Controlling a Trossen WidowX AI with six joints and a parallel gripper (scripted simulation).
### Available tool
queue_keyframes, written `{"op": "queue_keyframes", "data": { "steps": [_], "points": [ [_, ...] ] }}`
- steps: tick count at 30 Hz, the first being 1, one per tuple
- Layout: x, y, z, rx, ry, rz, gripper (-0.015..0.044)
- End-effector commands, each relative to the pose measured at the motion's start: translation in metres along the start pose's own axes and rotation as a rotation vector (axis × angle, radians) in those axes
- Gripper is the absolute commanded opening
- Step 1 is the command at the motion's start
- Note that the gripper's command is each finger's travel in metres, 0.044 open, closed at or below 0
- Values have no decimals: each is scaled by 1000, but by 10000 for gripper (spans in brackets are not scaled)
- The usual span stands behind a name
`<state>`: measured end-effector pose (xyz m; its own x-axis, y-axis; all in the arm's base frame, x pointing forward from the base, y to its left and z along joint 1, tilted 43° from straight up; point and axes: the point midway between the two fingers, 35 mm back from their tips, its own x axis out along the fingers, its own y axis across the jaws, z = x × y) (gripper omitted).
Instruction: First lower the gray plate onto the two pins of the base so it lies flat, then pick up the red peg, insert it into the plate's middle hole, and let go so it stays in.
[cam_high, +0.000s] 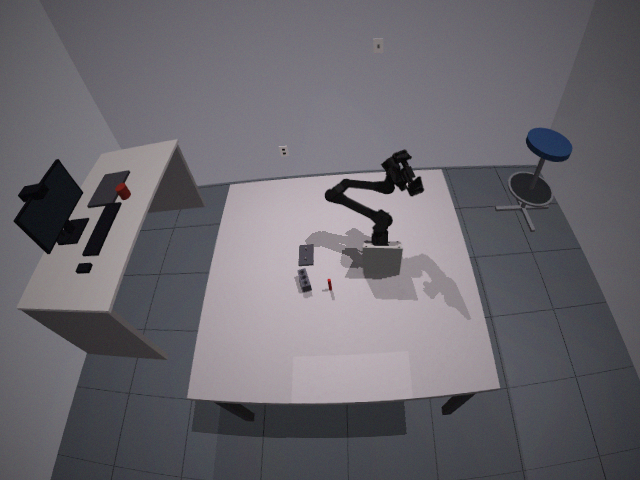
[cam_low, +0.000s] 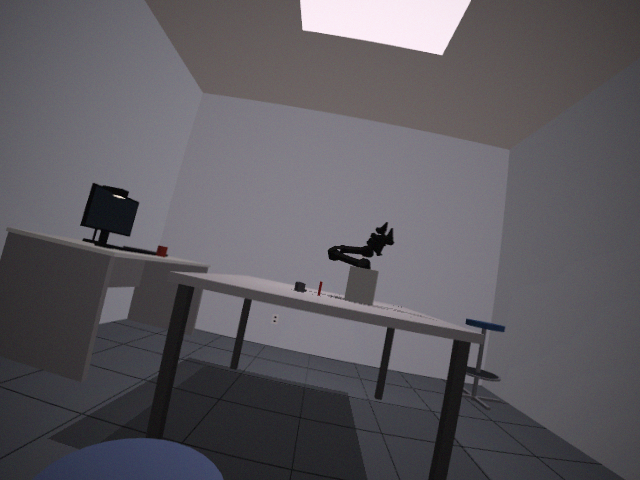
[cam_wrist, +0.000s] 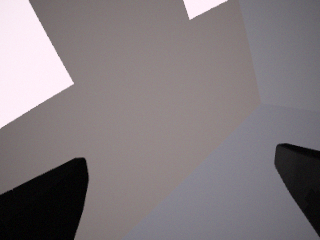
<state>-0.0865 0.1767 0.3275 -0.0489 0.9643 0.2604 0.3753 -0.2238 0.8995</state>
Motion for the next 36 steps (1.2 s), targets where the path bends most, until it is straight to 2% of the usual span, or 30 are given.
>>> {"op": "queue_keyframes", "data": {
  "steps": [1, 4, 9, 16, 21, 26, 30, 36],
  "points": [
    [0, 0, 0, 0, 0, 0, 426],
    [10, -2, 0, -65, -39, -9, 440],
    [46, -15, 11, -264, -183, -71, 440],
    [96, -41, 59, -480, -408, -232, 440],
    [121, -60, 115, -577, -593, -387, 440],
    [132, -73, 186, -629, -804, -556, 440],
    [127, -82, 250, -630, -978, -702, 440],
    [100, -85, 335, -613, -1203, -909, 440]
  ]
}}
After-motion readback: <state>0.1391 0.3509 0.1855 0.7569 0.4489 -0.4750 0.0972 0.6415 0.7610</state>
